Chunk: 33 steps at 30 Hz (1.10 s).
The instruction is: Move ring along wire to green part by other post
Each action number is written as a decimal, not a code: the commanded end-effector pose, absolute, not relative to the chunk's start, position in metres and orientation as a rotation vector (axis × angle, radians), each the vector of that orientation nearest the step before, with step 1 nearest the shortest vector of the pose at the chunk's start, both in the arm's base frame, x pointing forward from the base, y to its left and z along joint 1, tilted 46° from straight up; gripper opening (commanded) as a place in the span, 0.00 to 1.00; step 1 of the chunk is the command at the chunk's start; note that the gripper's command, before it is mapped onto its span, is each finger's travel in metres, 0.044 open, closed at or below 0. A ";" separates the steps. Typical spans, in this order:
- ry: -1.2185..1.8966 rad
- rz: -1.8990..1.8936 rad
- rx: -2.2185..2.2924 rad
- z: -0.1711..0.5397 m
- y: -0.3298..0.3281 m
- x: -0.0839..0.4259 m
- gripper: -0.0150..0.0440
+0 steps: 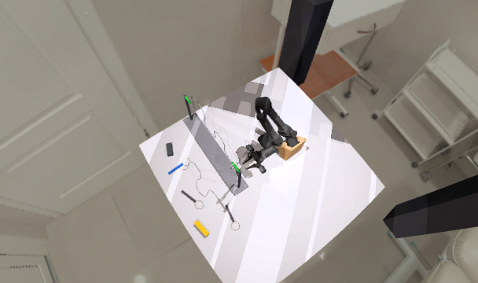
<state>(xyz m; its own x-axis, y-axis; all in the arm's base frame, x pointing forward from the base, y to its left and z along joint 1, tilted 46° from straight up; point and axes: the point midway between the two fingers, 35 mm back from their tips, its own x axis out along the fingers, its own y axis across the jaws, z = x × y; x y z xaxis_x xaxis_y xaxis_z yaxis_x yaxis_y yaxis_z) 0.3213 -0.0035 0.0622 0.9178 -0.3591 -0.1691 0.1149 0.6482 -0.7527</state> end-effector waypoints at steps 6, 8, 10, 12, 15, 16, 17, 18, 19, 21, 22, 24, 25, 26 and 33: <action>0.318 -0.279 -0.820 0.062 -0.004 0.320 0.53; 0.318 -0.279 -0.820 0.062 -0.004 0.320 0.53; 0.318 -0.279 -0.820 0.062 -0.004 0.320 0.53; 0.318 -0.279 -0.820 0.062 -0.004 0.320 0.53; 0.319 -0.274 -0.825 0.063 -0.001 0.313 0.61; 0.319 -0.274 -0.825 0.065 0.002 0.304 0.66; 0.319 -0.274 -0.825 0.066 0.005 0.292 0.70; 0.318 -0.274 -0.826 0.068 0.007 0.282 0.75; 0.317 -0.274 -0.826 0.068 0.008 0.277 0.79; 0.317 -0.275 -0.827 0.069 0.008 0.275 0.88; 0.317 -0.275 -0.827 0.069 0.008 0.275 0.93; 0.317 -0.275 -0.827 0.069 0.008 0.275 1.00; 0.317 -0.275 -0.827 0.069 0.008 0.275 1.00; 0.317 -0.275 -0.827 0.069 0.008 0.275 1.00; 0.317 -0.275 -0.827 0.069 0.008 0.275 1.00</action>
